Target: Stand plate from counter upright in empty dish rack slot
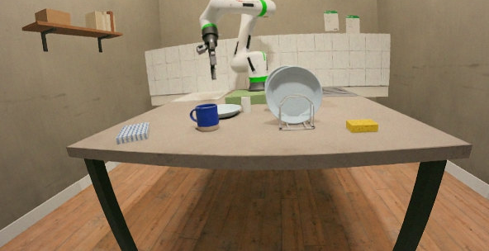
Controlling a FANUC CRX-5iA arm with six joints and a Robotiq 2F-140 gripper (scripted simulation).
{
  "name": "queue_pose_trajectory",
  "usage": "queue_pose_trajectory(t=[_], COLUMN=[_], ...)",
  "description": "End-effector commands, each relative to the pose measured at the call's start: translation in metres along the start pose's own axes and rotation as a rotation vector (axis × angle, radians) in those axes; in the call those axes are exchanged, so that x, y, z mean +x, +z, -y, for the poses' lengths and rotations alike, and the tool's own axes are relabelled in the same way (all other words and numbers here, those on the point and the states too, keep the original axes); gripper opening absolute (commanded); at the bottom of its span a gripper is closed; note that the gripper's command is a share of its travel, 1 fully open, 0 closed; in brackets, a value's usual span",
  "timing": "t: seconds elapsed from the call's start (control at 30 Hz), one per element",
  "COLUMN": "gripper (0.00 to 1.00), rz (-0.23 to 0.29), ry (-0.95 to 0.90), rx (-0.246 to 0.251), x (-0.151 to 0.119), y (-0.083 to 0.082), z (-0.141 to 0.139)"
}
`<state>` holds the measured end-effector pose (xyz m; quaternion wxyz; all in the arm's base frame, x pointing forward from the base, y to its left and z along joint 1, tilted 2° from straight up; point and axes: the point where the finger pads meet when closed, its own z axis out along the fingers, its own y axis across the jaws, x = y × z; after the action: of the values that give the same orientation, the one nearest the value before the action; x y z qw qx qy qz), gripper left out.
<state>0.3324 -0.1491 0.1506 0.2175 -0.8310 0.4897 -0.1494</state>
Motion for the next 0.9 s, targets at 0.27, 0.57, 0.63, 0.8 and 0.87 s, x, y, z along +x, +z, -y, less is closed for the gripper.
queue_pose_trajectory(t=[0.27,0.57,0.63,0.8,0.87], gripper=[1.00,1.00,1.00,1.00,1.00], rz=[0.009,0.009,0.009,0.009,0.009], ry=[-0.004,-0.003,-0.003,-0.003,-0.003], rx=[0.110,0.169,0.177,0.187,0.193], x=[0.000,0.000,0.000,0.000,0.000], y=[0.025,0.040,0.042,0.045,0.046], z=[-0.016,-0.025,-0.026,-0.028,-0.028])
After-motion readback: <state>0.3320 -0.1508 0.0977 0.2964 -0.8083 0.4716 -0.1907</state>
